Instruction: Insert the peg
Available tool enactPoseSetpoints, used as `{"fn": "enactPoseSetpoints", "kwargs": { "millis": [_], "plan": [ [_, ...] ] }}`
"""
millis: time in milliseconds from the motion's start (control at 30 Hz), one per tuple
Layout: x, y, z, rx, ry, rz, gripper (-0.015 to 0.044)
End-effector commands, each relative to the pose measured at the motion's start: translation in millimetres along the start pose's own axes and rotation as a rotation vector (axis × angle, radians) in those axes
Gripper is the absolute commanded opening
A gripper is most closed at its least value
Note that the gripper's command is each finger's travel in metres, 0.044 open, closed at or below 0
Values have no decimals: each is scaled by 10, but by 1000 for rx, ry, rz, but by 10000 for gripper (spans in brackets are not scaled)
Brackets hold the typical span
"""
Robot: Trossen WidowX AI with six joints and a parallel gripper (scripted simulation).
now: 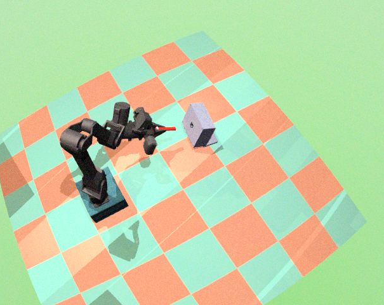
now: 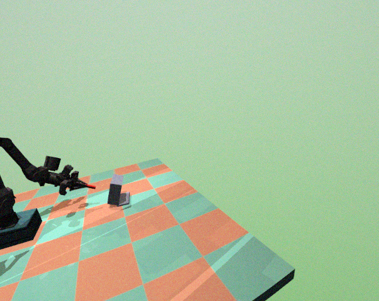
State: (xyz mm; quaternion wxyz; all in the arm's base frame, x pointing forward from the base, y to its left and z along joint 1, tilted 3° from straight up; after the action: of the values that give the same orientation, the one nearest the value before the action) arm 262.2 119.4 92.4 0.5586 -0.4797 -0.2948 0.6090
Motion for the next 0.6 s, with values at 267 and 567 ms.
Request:
{"fn": "enactPoseSetpoints", "kwargs": {
  "millis": [267, 567],
  "plan": [
    [14, 6, -83, -10, 1, -13, 0],
    [31, -9, -164, -22, -3, -21, 0]
  ]
}}
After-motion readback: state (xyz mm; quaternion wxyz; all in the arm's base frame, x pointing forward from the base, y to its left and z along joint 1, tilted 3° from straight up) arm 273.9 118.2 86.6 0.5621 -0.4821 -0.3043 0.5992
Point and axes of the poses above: the point midway between the two fingers, 35 mm back from their tips, its own z axis back along the fingers, its own x axis across the jaws, y = z × x, the point moved 5 cm from there along z, back along the fingers, and after that the axes turned 12 degrees about z, right-handed, at the moved point
